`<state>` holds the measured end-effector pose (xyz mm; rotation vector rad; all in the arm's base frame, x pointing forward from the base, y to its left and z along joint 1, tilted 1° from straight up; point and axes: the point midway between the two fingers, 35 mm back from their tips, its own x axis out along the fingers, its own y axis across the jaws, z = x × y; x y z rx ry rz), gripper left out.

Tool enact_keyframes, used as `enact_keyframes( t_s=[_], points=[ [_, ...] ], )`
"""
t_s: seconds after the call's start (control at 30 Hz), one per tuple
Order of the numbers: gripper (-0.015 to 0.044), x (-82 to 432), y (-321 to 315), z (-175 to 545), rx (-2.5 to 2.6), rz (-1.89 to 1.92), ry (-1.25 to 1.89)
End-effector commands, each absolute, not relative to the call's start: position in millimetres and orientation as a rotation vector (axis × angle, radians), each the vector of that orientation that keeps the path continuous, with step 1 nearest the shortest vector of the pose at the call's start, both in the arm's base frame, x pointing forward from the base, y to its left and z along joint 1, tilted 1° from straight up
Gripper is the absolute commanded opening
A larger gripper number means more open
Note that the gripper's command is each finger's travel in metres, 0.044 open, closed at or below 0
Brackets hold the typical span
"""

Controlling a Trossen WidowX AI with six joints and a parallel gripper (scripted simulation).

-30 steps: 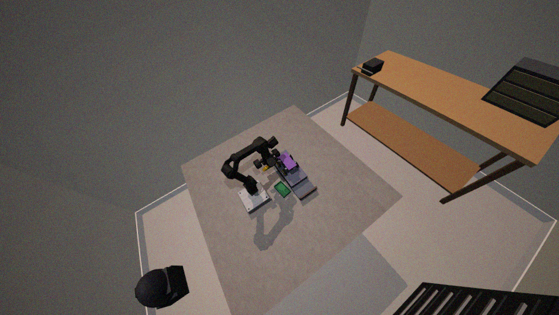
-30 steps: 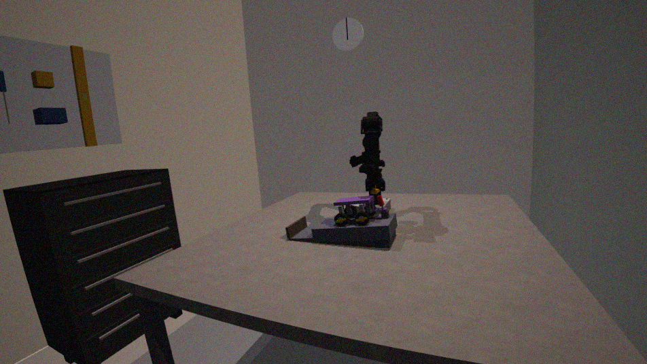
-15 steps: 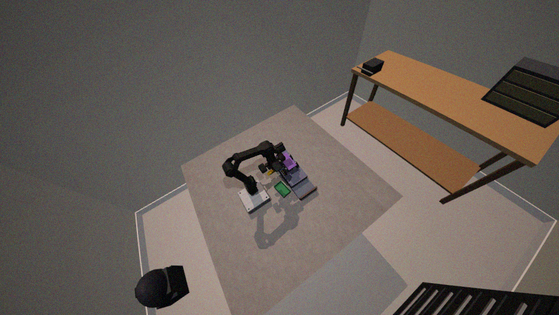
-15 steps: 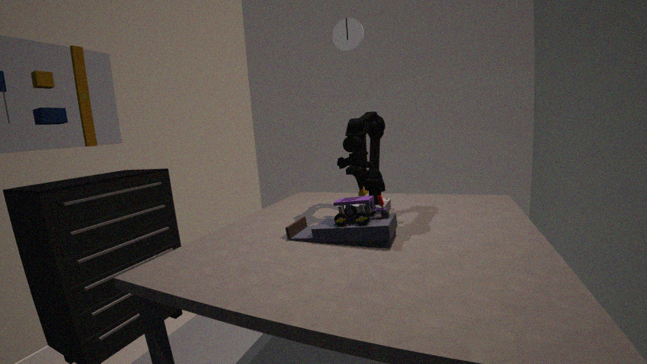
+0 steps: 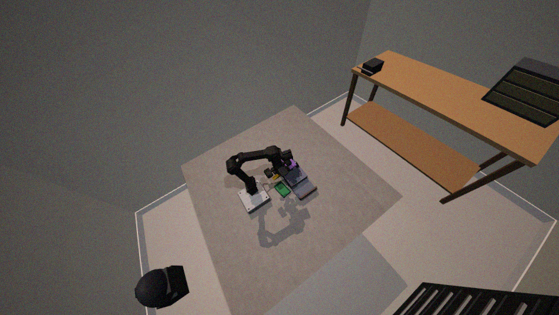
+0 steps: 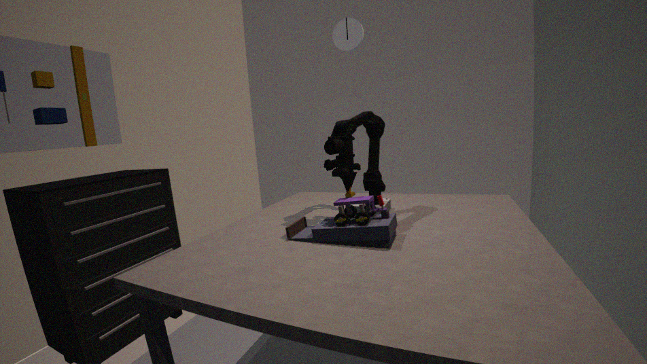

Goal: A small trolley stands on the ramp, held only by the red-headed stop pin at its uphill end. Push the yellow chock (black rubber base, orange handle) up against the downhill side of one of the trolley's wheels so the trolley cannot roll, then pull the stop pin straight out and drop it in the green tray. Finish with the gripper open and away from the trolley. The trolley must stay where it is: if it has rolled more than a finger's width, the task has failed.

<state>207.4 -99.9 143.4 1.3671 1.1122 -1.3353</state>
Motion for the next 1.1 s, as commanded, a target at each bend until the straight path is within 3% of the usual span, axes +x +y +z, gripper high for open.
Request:
enact_keyframes(
  t_s=[0.0, 0.57, 1.07],
  points=[
    [0.0, 209, -116, 142, 1.361, -1.336, 1.109],
    [0.0, 214, -185, 136, 1.356, -1.339, 1.104],
    [0.0, 214, -187, 136, 1.705, -1.663, 0.848]
  ],
)
